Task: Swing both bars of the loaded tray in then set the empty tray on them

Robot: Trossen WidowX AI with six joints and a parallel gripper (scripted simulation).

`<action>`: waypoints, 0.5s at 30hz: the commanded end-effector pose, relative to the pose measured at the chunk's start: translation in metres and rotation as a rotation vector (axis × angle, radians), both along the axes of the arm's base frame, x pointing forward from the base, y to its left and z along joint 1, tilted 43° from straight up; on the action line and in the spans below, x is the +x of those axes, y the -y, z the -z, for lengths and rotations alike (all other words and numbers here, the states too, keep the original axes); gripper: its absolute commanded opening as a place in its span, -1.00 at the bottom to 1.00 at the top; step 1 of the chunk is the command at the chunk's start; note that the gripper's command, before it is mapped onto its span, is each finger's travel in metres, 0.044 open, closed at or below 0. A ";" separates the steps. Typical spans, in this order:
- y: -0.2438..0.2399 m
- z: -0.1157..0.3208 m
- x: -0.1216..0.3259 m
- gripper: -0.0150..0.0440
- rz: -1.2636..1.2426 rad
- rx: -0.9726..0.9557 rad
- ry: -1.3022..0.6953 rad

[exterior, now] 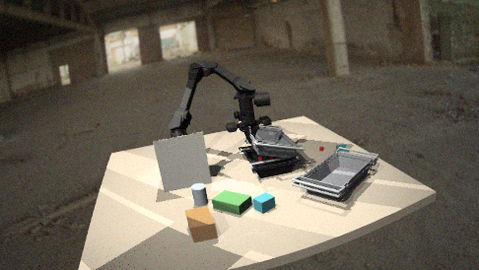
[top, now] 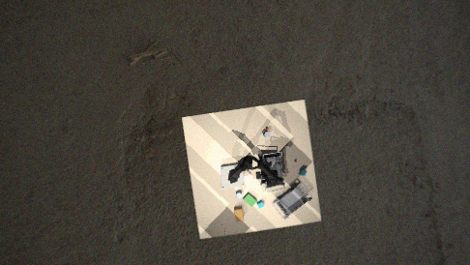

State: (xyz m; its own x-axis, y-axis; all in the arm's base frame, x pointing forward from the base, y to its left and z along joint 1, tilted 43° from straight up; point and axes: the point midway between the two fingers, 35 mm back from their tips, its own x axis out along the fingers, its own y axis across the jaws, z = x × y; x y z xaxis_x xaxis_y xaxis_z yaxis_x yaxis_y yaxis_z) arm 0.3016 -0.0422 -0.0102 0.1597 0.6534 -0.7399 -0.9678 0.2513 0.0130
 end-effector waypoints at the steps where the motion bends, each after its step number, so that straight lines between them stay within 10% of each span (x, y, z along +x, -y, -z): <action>1: -0.006 0.003 -0.003 -0.49 -0.009 0.003 -0.014; 15: -0.012 0.009 -0.005 -0.49 -0.009 0.003 -0.014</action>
State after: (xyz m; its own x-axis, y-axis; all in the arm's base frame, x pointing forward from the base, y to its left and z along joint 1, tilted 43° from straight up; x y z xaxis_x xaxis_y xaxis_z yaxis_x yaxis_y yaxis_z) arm 0.2998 -0.0362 -0.0165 0.1622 0.6526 -0.7401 -0.9676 0.2523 0.0104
